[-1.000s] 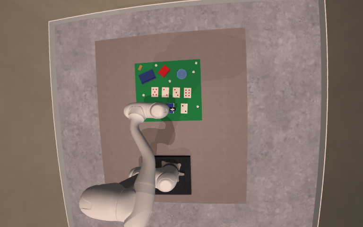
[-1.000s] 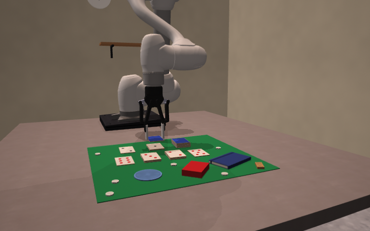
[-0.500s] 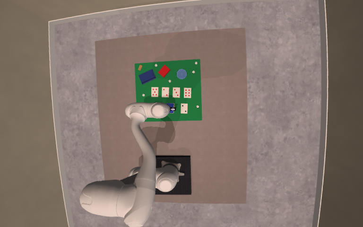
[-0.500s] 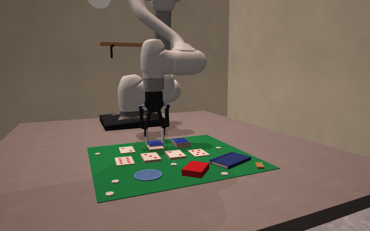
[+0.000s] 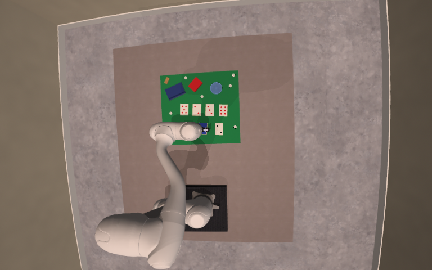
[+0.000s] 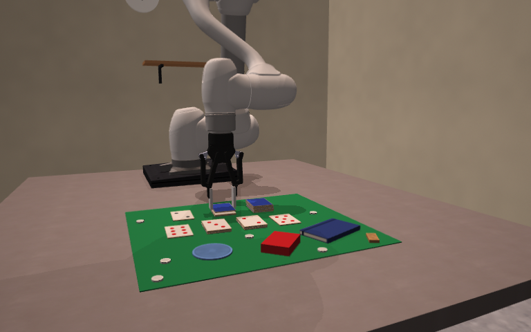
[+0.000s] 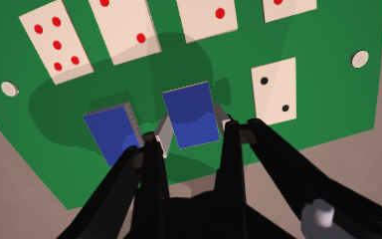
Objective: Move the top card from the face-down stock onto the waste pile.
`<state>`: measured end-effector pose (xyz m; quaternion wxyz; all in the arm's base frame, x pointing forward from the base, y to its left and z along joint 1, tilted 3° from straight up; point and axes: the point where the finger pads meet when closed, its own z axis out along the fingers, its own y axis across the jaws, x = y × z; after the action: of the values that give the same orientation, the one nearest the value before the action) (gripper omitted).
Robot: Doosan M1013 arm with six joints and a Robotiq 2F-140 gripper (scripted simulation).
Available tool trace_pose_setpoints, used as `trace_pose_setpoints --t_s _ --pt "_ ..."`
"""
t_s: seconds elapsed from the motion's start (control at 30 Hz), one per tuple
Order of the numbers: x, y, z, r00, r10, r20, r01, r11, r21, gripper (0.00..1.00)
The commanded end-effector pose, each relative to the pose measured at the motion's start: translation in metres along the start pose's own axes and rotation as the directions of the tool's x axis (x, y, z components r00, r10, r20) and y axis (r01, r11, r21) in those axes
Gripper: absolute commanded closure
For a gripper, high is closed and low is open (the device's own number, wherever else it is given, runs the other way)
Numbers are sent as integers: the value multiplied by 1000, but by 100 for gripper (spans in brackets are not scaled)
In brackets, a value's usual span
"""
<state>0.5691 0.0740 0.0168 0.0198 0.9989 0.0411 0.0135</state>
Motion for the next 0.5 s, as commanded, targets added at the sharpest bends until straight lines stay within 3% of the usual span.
trace_pose_setpoints --t_s 0.0,0.47 --pt "0 0 0 1000 0 0 0 1000 0 57" --pt "0 0 4 1000 0 0 0 1000 0 57"
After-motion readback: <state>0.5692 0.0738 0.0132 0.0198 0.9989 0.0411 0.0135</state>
